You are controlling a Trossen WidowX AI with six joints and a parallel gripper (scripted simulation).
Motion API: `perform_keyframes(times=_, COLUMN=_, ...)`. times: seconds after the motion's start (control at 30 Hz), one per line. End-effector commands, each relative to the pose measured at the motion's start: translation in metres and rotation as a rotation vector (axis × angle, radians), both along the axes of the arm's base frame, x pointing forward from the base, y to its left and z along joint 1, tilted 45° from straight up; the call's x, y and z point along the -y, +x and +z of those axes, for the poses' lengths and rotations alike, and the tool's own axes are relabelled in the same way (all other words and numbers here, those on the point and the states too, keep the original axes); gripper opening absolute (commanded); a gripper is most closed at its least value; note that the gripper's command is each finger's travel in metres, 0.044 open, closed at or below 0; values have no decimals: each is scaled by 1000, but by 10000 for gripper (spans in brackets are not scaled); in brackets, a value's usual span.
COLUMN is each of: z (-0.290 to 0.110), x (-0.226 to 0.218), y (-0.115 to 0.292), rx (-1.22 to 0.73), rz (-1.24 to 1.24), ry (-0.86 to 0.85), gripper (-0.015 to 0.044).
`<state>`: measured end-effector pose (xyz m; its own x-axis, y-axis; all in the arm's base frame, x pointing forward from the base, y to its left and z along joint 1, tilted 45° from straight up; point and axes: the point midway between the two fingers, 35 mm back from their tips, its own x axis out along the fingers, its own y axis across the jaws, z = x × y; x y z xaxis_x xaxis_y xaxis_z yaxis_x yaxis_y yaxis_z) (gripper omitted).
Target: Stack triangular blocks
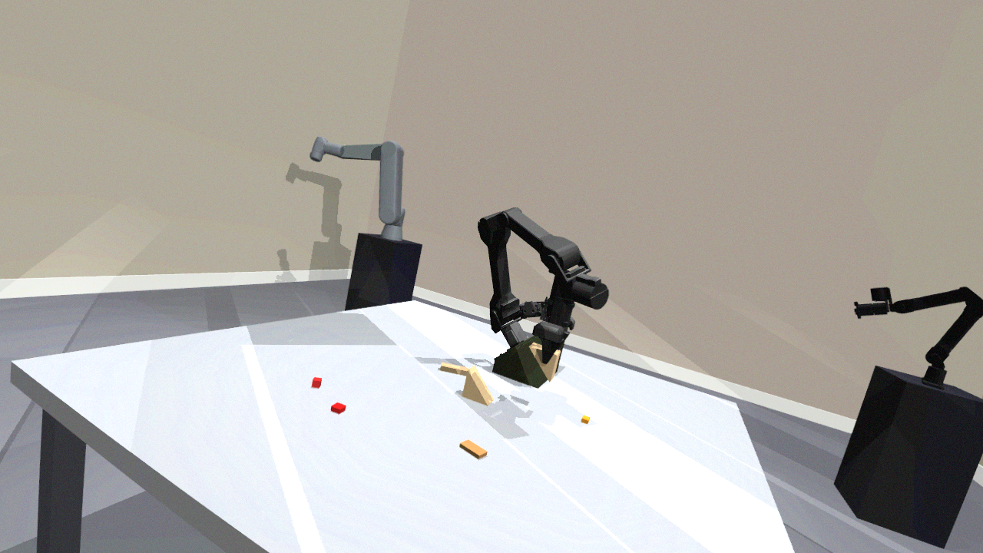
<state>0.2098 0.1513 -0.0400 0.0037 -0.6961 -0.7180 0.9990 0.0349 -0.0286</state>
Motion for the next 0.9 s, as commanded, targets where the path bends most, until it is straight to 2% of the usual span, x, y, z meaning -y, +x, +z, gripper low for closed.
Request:
perform_keyframes(times=0.0, z=17, x=2, y=13, rx=6, rz=2, ry=5, gripper=0)
perform_keyframes(times=0.47, z=71, x=20, y=42, rx=7, rz=1, ry=-1, gripper=0)
perform_keyframes(times=0.63, z=70, x=23, y=43, rx=7, rz=1, ry=-1, gripper=0)
perform_keyframes(times=0.87, z=57, x=53, y=46, rx=7, rz=2, ry=0, gripper=0)
